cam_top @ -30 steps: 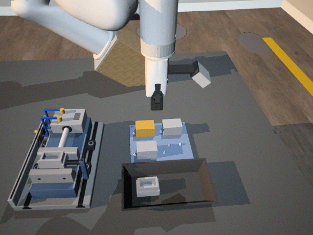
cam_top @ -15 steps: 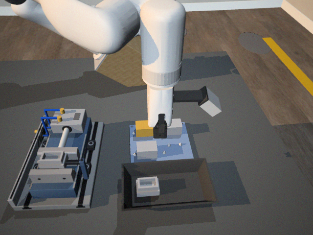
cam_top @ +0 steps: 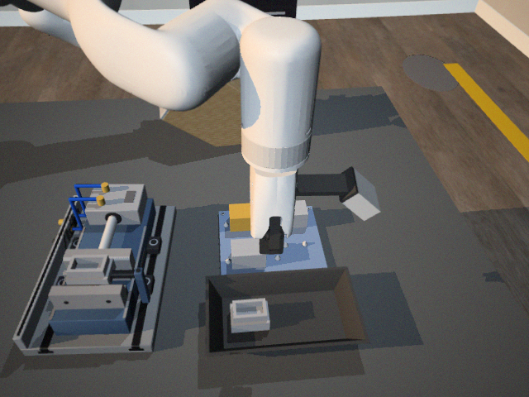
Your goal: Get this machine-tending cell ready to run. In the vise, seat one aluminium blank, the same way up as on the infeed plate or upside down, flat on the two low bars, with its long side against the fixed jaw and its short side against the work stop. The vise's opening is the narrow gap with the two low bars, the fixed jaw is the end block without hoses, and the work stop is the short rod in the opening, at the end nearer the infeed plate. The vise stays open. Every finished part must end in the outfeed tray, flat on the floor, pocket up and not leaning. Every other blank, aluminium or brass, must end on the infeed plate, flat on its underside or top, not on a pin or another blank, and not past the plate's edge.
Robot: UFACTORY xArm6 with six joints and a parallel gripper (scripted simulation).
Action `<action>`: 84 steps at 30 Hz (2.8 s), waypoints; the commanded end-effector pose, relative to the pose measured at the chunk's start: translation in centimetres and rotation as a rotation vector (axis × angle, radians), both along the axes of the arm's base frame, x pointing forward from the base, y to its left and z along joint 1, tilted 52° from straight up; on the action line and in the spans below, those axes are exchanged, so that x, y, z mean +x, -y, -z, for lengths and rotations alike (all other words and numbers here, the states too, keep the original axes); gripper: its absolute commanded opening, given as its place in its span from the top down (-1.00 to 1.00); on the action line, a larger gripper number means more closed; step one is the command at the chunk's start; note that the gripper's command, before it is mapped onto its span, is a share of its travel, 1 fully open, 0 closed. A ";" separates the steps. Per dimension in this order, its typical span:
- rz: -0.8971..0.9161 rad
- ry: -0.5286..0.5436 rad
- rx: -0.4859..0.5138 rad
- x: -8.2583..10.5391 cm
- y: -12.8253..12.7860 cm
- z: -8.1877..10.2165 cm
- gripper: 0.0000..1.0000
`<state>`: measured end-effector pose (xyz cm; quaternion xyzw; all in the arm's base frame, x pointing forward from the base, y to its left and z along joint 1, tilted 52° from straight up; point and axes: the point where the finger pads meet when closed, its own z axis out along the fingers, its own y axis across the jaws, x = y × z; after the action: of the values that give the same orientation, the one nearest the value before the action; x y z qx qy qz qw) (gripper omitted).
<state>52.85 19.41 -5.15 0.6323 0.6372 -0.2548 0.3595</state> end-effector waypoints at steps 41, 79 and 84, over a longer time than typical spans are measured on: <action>-0.001 0.002 0.002 1.1 4.2 3.4 1.00; -0.001 0.002 0.002 1.1 4.7 3.8 1.00; -0.001 0.002 0.002 1.1 4.7 3.8 1.00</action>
<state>53.91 14.54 -9.10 0.6325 0.6368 -0.2554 0.3594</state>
